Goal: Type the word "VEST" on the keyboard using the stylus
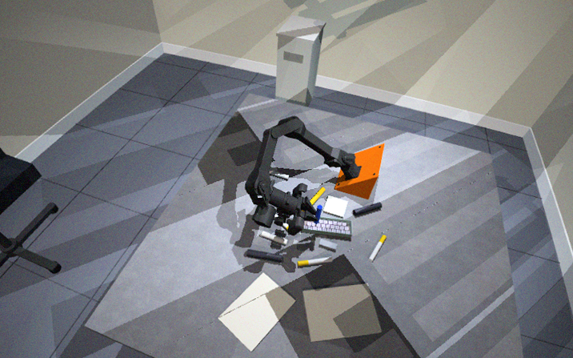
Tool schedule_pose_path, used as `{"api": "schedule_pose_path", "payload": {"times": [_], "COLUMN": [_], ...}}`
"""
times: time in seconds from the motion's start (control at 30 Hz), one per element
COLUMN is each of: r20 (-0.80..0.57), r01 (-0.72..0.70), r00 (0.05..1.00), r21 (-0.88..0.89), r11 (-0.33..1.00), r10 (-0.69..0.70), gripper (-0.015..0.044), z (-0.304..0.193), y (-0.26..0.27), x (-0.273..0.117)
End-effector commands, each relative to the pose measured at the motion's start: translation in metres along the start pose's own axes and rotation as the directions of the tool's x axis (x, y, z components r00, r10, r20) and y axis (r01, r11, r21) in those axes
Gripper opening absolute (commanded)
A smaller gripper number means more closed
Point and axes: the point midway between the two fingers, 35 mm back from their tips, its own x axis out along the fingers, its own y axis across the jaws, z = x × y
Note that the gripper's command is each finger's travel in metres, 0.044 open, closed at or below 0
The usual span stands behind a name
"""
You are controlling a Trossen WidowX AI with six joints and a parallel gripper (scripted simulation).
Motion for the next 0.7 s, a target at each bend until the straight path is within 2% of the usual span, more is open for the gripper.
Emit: {"api": "schedule_pose_path", "payload": {"times": [0.0,0.67], "r20": [0.003,0.003], "r01": [0.001,0.001], "r00": [1.0,1.0], "r21": [-0.004,-0.004], "r11": [1.0,1.0], "r10": [-0.001,-0.001], "gripper": [0.0081,0.0081], "z": [0.0001,0.003], "y": [-0.0006,-0.0007], "x": [-0.0005,0.0014]}}
